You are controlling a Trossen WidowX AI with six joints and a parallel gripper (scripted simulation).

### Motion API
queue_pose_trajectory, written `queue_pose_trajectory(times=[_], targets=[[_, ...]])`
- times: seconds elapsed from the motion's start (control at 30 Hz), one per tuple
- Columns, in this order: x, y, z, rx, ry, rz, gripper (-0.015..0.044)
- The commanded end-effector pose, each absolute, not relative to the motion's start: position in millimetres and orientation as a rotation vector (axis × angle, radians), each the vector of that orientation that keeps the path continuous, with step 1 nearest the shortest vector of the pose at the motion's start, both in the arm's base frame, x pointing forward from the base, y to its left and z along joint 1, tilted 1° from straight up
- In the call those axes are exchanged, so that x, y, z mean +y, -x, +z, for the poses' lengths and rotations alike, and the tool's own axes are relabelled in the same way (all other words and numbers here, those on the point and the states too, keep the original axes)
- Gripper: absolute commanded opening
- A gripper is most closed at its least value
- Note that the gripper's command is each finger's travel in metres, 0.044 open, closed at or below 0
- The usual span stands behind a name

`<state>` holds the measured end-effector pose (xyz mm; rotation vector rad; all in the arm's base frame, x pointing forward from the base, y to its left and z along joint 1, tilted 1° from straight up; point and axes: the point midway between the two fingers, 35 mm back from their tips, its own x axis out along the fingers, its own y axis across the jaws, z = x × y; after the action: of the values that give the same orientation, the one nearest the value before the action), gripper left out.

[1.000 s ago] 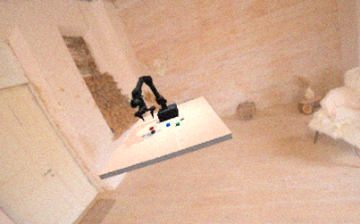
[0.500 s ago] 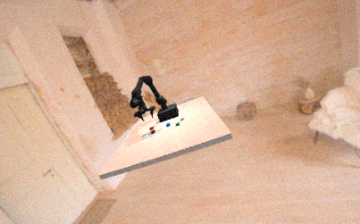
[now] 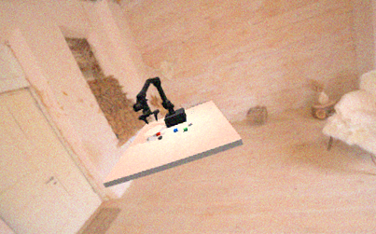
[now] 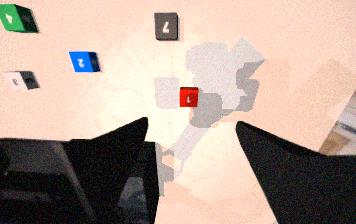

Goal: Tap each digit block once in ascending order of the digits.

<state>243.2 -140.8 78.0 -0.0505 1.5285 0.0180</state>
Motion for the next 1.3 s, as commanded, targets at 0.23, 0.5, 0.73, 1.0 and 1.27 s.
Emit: queue_pose_trajectory(times=[0.23,0.5,0.73,1.0,1.27], targets=[[-141.8,-236.6,-2.5,1.530,0.057,0.030,0.0242],[-141.6,-236.3,-5.6,1.530,0.057,0.031,0.0032],[-141.6,-236.3,-5.6,1.530,0.057,0.031,0.0020],[-141.7,-236.4,-8.0,1.530,0.057,0.031,0.0020],[-142.0,-237.2,-20.8,1.530,0.057,0.031,0.0020]])
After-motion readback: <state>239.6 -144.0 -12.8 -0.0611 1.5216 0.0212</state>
